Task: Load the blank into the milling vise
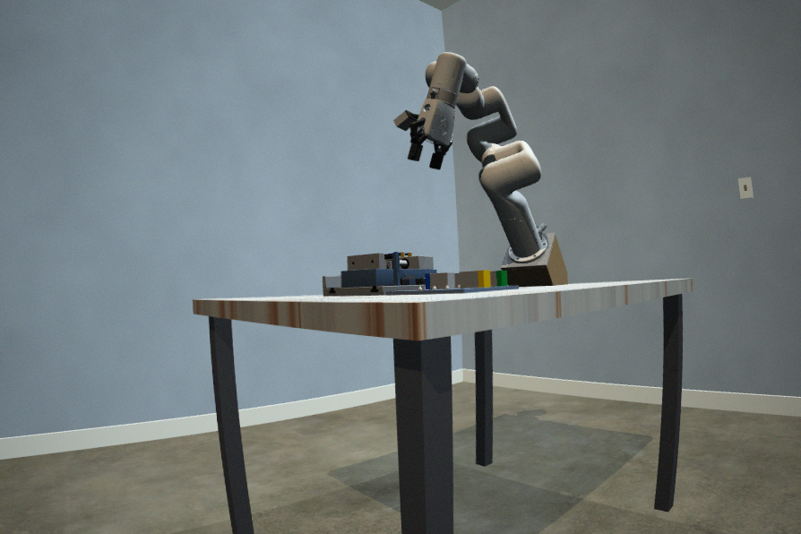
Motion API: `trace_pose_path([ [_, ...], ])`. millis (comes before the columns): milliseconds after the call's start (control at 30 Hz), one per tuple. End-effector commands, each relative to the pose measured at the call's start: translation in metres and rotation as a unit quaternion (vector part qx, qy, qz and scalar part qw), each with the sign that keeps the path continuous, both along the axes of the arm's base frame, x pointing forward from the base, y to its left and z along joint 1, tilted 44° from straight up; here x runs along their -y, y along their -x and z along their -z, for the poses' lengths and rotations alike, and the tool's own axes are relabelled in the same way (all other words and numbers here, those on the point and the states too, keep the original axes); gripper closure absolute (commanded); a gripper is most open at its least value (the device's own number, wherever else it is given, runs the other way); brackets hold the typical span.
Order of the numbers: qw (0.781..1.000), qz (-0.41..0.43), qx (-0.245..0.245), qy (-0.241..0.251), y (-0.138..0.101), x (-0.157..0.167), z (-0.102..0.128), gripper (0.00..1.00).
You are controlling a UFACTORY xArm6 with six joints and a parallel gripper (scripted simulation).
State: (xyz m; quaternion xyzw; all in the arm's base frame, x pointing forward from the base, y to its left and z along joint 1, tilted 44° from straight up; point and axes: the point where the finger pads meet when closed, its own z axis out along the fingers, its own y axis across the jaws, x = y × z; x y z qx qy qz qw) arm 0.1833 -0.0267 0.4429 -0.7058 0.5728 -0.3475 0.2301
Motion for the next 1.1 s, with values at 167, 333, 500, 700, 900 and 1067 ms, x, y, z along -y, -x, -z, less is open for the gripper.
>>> trace_pose_path([
  [167,0.998,-0.046,-0.023,-0.046,-0.005,0.013,-0.001,0.00],
  [333,0.993,-0.077,-0.040,-0.076,-0.008,0.022,0.000,0.00],
  [500,0.993,-0.077,-0.040,-0.076,-0.008,0.022,0.000,0.00],
  [700,0.991,-0.093,-0.044,-0.091,-0.007,0.017,0.001,0.00],
  [900,0.985,-0.115,-0.061,-0.113,-0.004,0.012,0.000,0.00],
  [1067,0.985,-0.115,-0.061,-0.113,-0.004,0.012,0.000,0.00],
])
